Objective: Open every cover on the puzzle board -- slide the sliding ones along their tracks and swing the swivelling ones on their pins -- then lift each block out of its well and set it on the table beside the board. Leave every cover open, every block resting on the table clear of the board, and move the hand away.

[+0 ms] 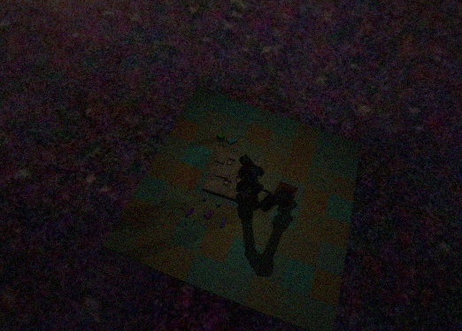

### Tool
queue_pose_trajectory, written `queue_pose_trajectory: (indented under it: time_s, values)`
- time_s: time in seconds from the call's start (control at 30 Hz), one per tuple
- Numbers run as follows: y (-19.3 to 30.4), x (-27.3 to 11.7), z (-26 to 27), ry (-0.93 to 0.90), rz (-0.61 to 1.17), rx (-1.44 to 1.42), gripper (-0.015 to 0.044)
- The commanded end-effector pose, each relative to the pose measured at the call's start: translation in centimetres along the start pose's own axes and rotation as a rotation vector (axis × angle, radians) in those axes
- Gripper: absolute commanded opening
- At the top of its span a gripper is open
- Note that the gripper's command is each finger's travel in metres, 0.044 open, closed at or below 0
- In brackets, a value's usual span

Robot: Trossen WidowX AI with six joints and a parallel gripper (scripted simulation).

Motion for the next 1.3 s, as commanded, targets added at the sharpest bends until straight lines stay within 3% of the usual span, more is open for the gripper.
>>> queue_pose_trajectory:
  time_s: [0.0,0.3,0.87,1.27]
  values:
    - [-0.2,-1.4,-0.1,0.007,-0.005,-0.005,0.0131]
    - [0.0,-5.4,0.0,0.01,-0.006,-0.01,0.0144]
    - [0.0,-2.1,0.1,0.008,-0.006,-0.011,0.0144]
    - [0.0,-1.9,0.1,0.008,-0.006,-0.011,0.0144]
Point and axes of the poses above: the point midway between the two fingers, 35 mm back from their tips, its own x axis out along the fingers, its own z axis across the jaws, y = z × x, the point moved 6 cm from there along -x, back along the fingers, and after that the axes turned 15 degrees about -x, right-handed, at the moved point
